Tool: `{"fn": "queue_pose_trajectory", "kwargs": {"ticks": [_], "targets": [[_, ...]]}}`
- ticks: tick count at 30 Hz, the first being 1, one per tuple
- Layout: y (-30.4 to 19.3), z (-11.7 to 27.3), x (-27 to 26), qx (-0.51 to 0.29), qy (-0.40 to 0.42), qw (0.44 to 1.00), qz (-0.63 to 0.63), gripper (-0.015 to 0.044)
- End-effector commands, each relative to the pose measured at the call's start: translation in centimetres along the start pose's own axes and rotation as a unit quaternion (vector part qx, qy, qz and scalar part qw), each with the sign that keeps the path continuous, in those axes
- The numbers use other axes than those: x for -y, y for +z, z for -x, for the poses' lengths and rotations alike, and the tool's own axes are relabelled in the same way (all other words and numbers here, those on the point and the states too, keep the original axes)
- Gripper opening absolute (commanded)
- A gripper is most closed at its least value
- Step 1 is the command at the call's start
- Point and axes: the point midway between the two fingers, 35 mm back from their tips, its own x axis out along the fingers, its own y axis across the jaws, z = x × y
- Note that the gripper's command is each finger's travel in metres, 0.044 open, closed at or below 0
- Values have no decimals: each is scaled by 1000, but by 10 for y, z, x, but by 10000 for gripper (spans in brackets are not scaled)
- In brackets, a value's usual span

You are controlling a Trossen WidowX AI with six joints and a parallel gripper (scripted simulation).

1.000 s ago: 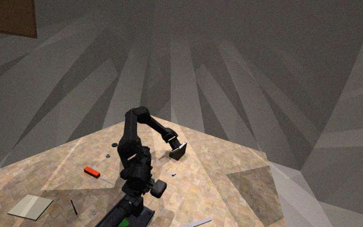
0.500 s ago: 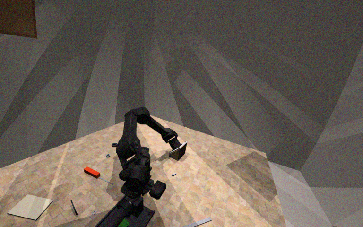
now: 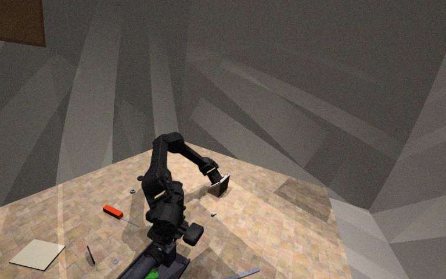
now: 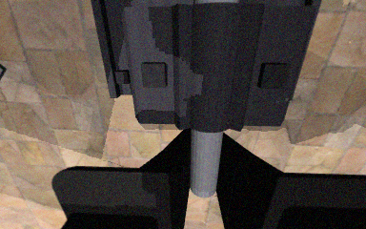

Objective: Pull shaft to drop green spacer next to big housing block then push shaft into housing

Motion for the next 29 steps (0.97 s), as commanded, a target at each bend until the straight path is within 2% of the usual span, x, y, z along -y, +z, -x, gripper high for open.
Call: {"fn": "queue_pose_trajectory", "kwargs": {"ticks": [1,17,29], "targets": [[4,2,0,4,1,1000,-1,0],[6,2,0,4,1,1000,-1,0],[2,0,0,-1,-1,1000,1,315]]}}
